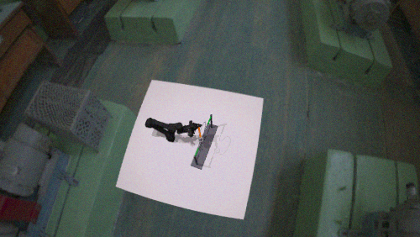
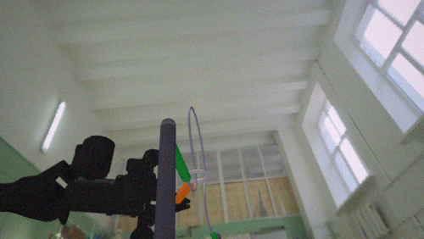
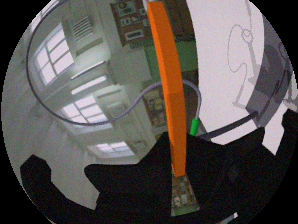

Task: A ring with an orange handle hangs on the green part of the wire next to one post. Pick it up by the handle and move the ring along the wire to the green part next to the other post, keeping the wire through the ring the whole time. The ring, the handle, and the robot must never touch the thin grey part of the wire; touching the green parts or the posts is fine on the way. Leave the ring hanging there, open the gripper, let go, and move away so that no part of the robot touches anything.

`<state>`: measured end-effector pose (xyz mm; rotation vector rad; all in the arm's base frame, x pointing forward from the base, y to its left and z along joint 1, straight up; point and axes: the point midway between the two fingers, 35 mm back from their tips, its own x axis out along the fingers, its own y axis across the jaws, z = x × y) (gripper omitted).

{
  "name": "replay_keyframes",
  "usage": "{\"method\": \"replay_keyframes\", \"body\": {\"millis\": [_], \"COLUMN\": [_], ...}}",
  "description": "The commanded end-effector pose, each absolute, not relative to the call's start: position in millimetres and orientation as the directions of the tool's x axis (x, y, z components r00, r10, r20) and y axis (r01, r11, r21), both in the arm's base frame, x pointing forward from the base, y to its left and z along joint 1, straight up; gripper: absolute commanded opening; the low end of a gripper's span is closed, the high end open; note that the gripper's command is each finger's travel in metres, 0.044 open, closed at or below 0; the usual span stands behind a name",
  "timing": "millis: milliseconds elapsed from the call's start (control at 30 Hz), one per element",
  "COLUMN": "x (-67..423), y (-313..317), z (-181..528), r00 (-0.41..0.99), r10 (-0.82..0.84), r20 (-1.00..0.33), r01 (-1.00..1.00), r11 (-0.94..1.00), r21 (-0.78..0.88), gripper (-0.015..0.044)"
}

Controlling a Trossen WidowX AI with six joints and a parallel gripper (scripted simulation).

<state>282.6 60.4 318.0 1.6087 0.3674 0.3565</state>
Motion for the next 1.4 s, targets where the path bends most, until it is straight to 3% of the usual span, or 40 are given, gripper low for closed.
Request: {"method": "replay_keyframes", "body": {"millis": [0, 1367], "x": [282, 281], "y": [60, 51], "z": [329, 364], "r00": [0.895, 0.89], "r10": [0.444, 0.44], "r20": [0.037, 0.12], "r01": [0.008, 0.029], "r11": [-0.1, -0.316], "r21": [0.995, 0.948], "gripper": [-0.015, -0.015]}}
